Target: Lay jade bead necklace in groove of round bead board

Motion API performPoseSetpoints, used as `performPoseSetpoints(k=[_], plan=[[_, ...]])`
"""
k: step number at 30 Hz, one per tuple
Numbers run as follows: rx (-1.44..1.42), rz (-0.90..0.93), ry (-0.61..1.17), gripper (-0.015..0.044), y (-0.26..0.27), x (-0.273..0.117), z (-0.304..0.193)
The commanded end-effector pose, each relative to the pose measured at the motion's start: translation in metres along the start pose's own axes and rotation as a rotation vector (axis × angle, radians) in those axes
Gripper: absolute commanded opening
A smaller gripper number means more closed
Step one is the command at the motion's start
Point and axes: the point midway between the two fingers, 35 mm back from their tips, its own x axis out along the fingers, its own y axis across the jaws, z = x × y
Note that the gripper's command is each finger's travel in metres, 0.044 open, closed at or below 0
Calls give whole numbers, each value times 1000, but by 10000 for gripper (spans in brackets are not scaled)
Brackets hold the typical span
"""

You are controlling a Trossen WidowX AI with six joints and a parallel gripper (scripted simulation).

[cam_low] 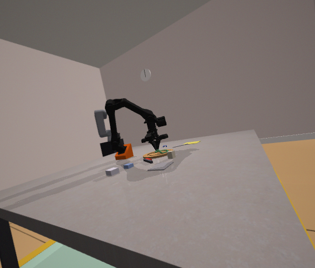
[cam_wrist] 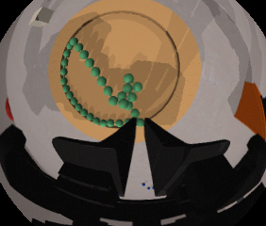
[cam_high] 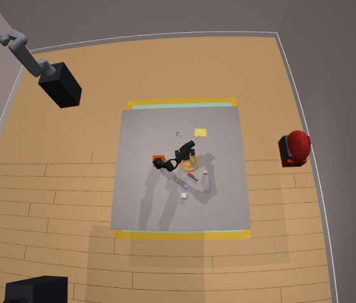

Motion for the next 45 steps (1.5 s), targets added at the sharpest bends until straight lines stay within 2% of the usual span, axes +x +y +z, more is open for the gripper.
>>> performPoseSetpoints(k=[1,7,24,43,45], plan=[[-8,-13,-8,0,-4,3,2],[-8,-13,-8,0,-4,3,2],[-7,-11,-10,440,-3,0,3],[-8,-13,-8,440,-3,-4,3],[-76,-13,-7,387,-2,-7,3]])
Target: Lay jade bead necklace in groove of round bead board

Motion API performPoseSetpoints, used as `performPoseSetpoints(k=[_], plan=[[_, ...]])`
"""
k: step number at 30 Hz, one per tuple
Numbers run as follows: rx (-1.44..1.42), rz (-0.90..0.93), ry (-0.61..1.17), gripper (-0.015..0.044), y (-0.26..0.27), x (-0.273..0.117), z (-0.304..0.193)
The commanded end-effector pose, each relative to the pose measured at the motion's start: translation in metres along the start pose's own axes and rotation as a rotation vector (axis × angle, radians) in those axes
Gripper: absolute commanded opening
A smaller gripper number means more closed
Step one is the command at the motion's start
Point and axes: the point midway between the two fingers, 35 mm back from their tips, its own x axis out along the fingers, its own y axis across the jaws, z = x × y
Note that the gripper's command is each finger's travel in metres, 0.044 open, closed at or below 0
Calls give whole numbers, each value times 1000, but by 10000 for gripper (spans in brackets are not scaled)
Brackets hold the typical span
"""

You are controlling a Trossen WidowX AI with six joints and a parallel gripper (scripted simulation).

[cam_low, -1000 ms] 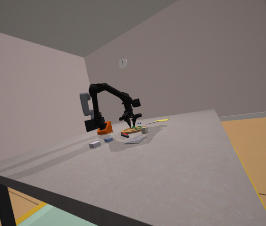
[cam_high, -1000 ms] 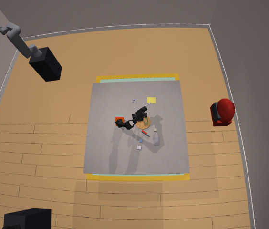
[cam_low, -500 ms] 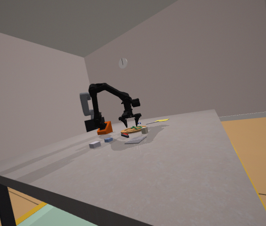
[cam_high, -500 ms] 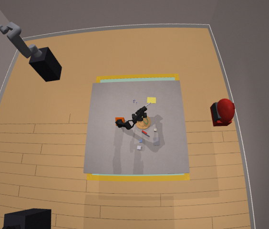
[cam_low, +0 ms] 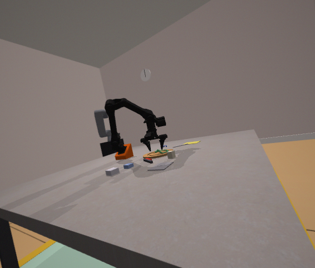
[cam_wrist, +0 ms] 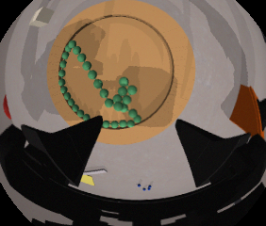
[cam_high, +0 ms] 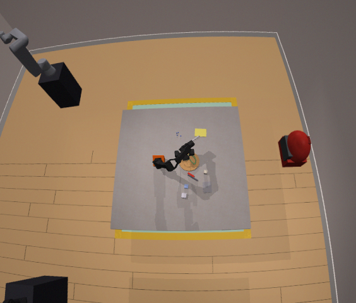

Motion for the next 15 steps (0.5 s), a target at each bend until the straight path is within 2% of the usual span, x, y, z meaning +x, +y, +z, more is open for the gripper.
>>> performPoseSetpoints(k=[1,7,10,15], plan=[[-136,4,6,361,3,-7,1],[-738,6,5,204,8,-31,7],[-806,6,5,125,9,-34,8],[-806,6,5,120,9,-34,8]])
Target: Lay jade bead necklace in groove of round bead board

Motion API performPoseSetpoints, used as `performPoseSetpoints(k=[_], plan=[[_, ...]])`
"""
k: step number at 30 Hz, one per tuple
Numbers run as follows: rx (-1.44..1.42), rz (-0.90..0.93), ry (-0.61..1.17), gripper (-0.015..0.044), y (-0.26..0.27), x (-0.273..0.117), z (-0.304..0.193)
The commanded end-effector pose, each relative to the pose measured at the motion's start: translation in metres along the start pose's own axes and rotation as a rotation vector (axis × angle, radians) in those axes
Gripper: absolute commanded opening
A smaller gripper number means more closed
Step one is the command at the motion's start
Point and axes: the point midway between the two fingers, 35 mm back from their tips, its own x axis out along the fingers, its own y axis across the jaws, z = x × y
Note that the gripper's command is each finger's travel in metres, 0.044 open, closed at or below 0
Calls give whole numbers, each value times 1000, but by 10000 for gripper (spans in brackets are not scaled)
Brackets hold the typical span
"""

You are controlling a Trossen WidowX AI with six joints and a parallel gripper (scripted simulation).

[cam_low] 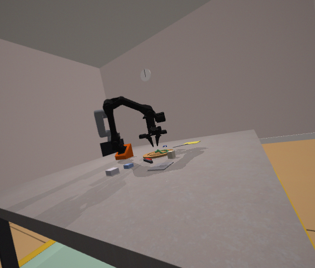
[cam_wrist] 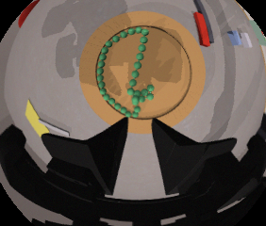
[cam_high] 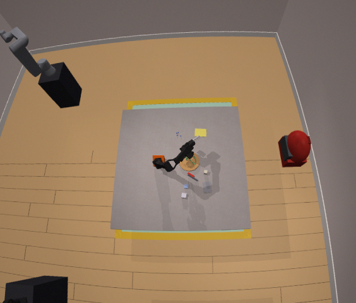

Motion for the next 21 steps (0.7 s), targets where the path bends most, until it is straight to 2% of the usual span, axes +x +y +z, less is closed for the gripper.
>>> performPoseSetpoints(k=[1,8,11,21], plan=[[-44,10,1,120,2,-5,2],[-44,10,1,120,2,11,2],[-32,19,2,120,5,4,3],[-37,15,1,120,4,19,3]])
